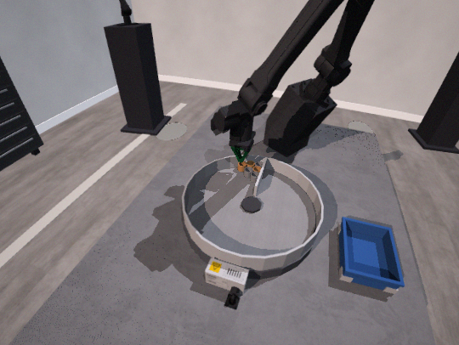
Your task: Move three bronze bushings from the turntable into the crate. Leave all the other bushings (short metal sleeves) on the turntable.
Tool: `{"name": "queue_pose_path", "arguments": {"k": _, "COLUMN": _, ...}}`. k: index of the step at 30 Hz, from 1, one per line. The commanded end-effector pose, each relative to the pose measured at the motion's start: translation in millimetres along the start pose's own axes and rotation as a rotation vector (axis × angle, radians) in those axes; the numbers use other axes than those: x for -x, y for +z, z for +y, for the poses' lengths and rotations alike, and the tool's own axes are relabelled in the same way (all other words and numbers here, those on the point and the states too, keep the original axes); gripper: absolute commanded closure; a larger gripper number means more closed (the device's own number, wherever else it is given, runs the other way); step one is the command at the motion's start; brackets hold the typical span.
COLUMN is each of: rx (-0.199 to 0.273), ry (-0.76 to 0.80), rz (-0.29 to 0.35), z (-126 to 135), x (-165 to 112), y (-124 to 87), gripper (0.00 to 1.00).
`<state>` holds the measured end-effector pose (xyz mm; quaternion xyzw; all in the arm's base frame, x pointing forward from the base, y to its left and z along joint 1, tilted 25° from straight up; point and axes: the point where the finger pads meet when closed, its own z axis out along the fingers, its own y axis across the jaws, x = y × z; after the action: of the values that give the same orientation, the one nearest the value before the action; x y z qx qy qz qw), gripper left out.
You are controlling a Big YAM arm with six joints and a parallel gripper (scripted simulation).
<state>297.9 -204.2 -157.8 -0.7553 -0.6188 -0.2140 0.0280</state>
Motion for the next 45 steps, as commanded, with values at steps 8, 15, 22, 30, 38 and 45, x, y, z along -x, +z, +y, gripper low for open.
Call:
{"name": "queue_pose_path", "arguments": {"k": 8, "rx": 0.003, "ry": -0.006, "rz": -0.002, "z": 9, "x": 3, "y": 20, "gripper": 0.88}}
{"name": "queue_pose_path", "arguments": {"k": 15, "rx": -0.002, "ry": -0.005, "rz": 0.001, "z": 7, "x": 2, "y": 23, "gripper": 0.88}}
{"name": "queue_pose_path", "arguments": {"k": 22, "rx": -0.002, "ry": -0.001, "rz": 0.001, "z": 6, "x": 2, "y": 23, "gripper": 0.88}}
{"name": "queue_pose_path", "arguments": {"k": 30, "rx": -0.002, "ry": -0.001, "rz": 0.001, "z": 6, "x": 2, "y": 23, "gripper": 0.88}}
{"name": "queue_pose_path", "arguments": {"k": 38, "rx": -0.002, "ry": -0.001, "rz": 0.001, "z": 6, "x": 2, "y": 23, "gripper": 0.88}}
{"name": "queue_pose_path", "arguments": {"k": 45, "rx": -0.002, "ry": -0.001, "rz": 0.001, "z": 6, "x": 2, "y": 23, "gripper": 0.88}}
